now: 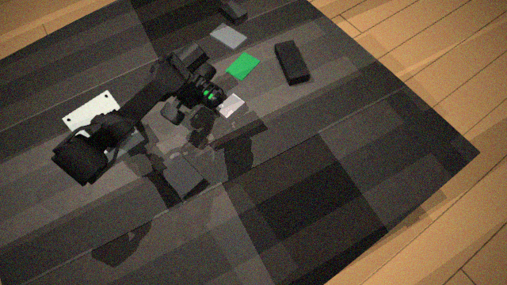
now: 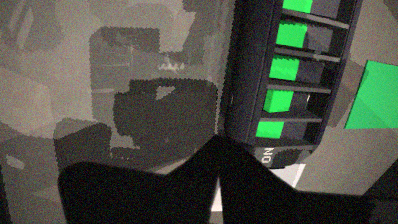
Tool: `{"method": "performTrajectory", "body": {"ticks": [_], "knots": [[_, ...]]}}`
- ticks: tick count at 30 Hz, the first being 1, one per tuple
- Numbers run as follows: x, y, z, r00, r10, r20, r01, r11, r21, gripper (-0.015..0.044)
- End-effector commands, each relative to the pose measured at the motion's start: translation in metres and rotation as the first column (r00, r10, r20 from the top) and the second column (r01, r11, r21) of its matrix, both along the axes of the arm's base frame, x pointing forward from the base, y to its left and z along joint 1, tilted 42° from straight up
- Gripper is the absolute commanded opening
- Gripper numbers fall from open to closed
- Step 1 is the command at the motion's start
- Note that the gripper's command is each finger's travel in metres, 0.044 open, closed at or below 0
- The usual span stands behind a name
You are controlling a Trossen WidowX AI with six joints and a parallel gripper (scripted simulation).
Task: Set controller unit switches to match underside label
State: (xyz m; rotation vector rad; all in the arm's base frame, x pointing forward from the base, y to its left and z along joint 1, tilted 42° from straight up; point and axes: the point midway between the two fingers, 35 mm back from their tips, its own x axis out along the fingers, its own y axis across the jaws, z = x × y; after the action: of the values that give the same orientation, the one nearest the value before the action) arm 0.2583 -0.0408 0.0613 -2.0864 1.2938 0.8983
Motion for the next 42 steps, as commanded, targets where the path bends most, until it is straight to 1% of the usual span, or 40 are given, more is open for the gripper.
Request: {"method": "performTrajectory", "body": {"ticks": [1,31,42], "knots": [[0.001,-0.003,-0.002,1.0,0.001,0.0,-0.001,1.0,-0.004,0.0],[0.002,-0.035,-0.038,1.0,0.001,0.0,-0.001,1.0,-0.007,0.0],[0.004,-0.035,-0.039,1.0,0.001,0.0,-0.001,1.0,-0.007,0.0]]}}
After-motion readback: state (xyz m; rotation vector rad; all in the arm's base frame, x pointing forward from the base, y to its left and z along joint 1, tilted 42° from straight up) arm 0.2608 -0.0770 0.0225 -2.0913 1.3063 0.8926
